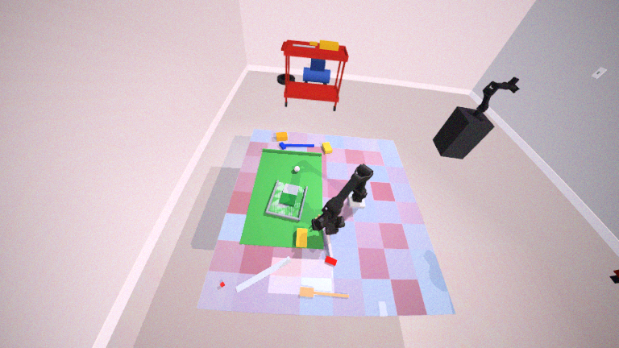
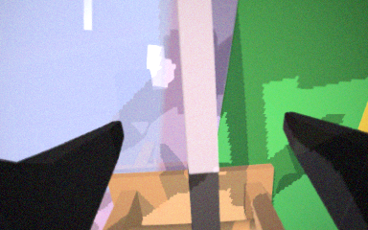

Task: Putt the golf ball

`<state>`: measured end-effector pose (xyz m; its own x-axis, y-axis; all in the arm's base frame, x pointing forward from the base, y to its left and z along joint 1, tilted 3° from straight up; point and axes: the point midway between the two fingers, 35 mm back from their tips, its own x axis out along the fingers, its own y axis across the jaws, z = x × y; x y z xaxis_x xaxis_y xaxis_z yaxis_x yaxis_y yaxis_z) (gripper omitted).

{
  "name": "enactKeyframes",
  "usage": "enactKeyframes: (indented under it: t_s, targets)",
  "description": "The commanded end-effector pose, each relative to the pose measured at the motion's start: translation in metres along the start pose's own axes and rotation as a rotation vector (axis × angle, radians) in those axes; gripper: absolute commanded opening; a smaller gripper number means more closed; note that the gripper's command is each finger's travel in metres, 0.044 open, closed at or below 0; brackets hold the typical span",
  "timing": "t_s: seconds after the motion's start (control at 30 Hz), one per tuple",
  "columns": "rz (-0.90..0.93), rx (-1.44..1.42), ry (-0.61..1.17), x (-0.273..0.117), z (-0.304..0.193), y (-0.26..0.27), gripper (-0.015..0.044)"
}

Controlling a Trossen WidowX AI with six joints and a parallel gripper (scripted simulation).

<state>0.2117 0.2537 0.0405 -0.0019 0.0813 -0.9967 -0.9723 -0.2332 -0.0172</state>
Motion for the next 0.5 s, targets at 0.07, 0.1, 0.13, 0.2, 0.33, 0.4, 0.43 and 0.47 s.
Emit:
enactKeyframes:
  t_s: [0.07, 0.1, 0.13, 0.2, 0.33, 0.4, 0.43, 0.47]
  targets:
    - [0.006, -0.005, 0.0, 0.01, -0.001, 0.001, 0.044]
    - [0.006, -0.005, 0.0, 0.012, -0.002, 0.001, 0.044]
    - [0.006, -0.005, 0.0, 0.013, -0.002, 0.001, 0.044]
    - [0.006, -0.005, 0.0, 0.016, -0.002, 0.002, 0.044]
    - [0.003, 0.0, 0.002, 0.014, -0.002, 0.001, 0.0387]
    - [0.003, 0.0, 0.002, 0.014, -0.002, 0.001, 0.0335]
    - [0.003, 0.0, 0.002, 0.014, -0.002, 0.001, 0.0309]
    - [0.003, 0.0, 0.002, 0.014, -0.002, 0.001, 0.0282]
